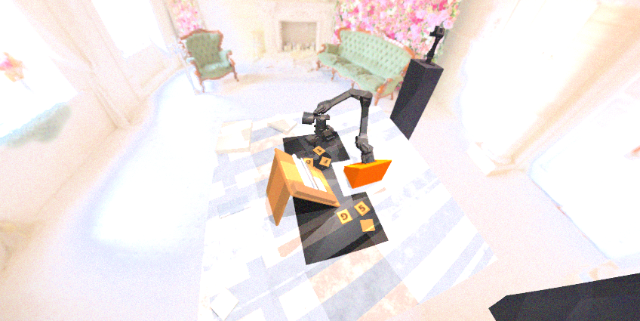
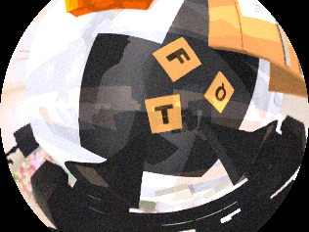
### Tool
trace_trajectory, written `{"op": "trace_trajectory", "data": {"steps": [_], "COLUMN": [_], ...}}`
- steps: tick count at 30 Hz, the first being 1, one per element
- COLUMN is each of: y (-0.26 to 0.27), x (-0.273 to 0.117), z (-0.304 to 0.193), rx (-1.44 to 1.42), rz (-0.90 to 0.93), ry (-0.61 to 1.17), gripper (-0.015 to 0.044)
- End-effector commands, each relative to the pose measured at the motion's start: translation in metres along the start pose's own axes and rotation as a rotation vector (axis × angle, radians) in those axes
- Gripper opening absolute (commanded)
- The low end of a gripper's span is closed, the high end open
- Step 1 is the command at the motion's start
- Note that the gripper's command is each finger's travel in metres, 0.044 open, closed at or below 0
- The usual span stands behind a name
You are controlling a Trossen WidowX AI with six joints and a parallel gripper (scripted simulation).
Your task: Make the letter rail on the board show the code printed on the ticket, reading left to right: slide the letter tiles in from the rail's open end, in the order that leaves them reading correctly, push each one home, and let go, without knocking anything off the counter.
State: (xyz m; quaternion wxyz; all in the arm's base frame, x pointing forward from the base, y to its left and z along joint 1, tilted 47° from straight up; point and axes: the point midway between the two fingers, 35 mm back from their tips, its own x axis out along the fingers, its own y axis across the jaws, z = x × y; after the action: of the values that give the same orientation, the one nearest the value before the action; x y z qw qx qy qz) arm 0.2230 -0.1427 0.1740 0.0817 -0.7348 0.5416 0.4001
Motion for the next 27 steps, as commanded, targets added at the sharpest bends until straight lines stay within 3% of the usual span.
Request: {"op": "trace_trajectory", "data": {"steps": [1,12,27], "y": [0.004,0.005,0.005], "x": [0.003,0.035,0.036], "z": [0.003,0.002,0.002], "rx": [-0.007,-0.006,-0.006], "rz": [0.011,0.011,0.011], "ry": [-0.001,0.001,0.001], "gripper": [0.034,0.034,0.034]}}
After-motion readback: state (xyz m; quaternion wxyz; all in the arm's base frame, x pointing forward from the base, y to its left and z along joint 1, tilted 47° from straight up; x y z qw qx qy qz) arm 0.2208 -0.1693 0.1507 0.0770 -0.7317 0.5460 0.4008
